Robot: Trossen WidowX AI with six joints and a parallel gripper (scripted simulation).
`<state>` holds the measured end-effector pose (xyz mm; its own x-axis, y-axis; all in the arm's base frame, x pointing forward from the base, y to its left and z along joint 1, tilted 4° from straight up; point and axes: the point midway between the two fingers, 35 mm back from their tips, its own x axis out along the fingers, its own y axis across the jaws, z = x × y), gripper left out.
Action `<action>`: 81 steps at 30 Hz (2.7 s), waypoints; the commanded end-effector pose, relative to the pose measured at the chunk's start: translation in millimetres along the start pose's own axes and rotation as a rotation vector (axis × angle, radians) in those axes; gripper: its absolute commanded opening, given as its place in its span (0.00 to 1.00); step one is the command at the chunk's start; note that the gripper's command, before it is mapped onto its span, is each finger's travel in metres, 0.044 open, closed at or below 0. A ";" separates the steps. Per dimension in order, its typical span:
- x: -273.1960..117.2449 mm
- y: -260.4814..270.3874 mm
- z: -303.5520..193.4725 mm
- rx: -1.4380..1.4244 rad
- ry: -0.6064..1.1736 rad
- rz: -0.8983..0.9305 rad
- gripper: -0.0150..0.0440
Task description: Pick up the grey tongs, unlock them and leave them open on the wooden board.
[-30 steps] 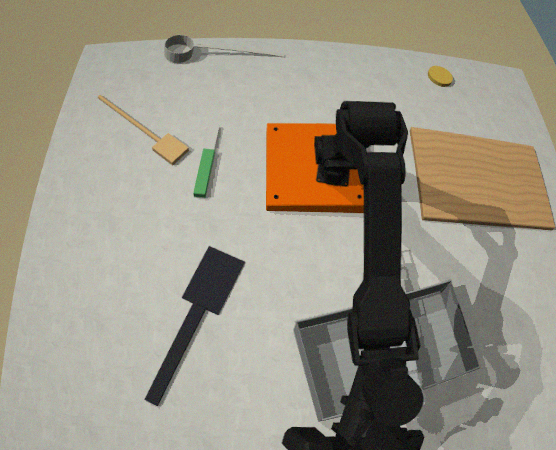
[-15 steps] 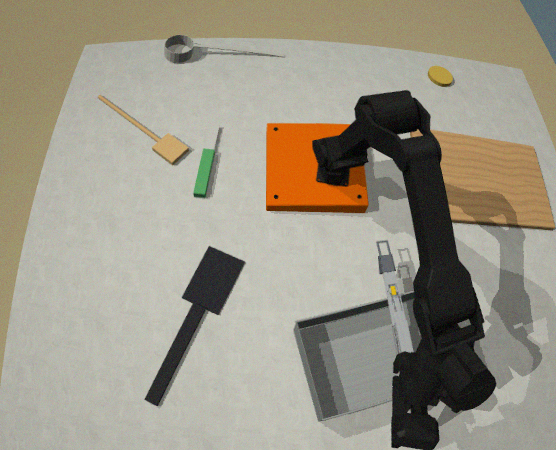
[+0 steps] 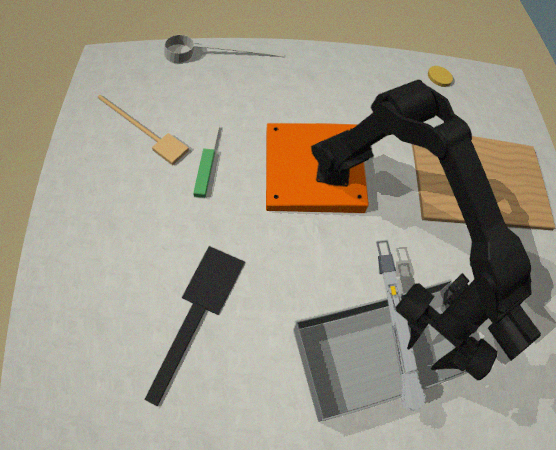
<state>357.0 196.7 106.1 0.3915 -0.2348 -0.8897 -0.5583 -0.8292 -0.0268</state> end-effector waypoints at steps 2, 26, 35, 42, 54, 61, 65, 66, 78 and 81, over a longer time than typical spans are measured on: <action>-30.0 54.4 51.1 -0.929 -0.137 0.314 0.69; -32.0 63.4 55.7 -0.947 -0.145 0.320 0.69; -23.1 65.0 55.0 -0.947 -0.145 0.319 0.69; -11.8 67.8 54.6 -0.947 -0.145 0.319 0.69; 7.1 73.7 54.2 -0.947 -0.145 0.320 0.69; 17.8 77.8 54.1 -0.947 -0.144 0.320 0.69; 23.9 80.4 54.0 -0.947 -0.144 0.321 0.69; 25.4 81.0 54.0 -0.947 -0.144 0.321 0.69; 42.7 89.5 54.1 -0.947 -0.143 0.323 0.69; 39.8 87.6 54.6 -0.942 -0.147 0.319 0.65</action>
<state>283.7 141.9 42.8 0.1937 -0.5041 -0.8417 0.2103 -0.8166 0.5375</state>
